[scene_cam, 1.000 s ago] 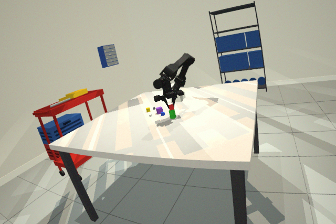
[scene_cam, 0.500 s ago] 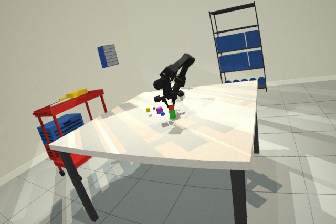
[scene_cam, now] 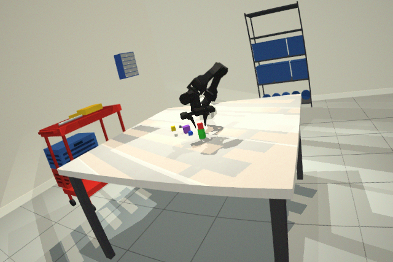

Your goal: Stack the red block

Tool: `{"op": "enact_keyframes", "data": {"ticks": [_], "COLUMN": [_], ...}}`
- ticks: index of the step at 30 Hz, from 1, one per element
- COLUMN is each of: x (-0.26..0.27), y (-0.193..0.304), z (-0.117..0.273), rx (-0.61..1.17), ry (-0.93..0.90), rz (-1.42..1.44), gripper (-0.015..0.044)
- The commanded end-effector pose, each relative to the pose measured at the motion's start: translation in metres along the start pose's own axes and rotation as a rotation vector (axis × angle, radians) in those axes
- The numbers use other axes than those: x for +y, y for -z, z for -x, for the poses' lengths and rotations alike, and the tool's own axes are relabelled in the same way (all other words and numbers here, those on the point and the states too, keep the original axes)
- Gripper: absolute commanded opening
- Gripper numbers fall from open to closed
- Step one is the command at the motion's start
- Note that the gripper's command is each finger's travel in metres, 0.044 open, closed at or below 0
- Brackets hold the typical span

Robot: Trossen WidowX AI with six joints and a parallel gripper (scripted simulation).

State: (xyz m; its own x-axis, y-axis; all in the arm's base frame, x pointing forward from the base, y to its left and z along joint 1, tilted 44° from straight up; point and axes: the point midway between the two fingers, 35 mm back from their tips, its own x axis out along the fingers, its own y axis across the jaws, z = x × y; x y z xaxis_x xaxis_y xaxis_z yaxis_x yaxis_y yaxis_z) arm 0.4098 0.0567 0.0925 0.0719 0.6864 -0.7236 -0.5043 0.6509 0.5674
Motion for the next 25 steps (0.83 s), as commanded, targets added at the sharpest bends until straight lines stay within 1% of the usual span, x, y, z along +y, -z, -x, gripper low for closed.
{"op": "enact_keyframes", "data": {"ticks": [1,5,25], "x": [-0.0003,-0.0003,-0.0003], "y": [0.0000,0.0000,0.0000], "z": [-0.0001,-0.0001,-0.0001], "rx": [-0.001,-0.001,-0.001], "ry": [0.001,0.001,0.001], "rz": [0.000,0.000,0.000], "gripper": [0.0341,0.0440,0.0440]}}
